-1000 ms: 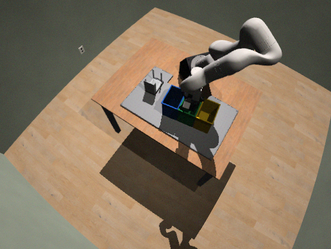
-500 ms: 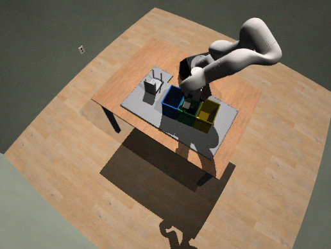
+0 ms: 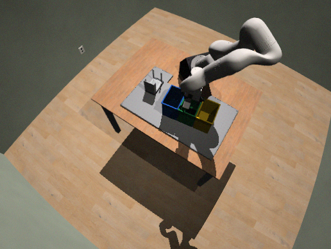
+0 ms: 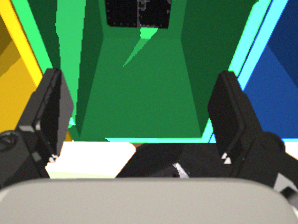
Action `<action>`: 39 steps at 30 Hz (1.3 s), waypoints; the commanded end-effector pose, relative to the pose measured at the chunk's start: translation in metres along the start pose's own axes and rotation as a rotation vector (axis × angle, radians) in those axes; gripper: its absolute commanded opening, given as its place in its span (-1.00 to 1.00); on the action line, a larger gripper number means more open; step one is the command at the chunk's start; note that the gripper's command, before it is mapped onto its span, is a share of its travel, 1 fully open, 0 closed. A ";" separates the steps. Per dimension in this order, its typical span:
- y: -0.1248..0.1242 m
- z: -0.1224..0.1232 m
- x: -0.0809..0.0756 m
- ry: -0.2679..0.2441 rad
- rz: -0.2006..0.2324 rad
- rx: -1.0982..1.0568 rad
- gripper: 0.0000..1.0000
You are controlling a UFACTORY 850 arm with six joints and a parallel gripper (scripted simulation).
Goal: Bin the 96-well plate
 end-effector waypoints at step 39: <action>0.000 0.000 -0.040 0.001 0.000 0.000 1.00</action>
Point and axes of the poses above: the point where the finger pads meet when closed, its own x axis out along the fingers, its own y axis across the jaws, z = x × y, the point moved 8 cm from there along -x, back along the fingers, and after that the axes turned 3 degrees about x, right-handed, at the moved point
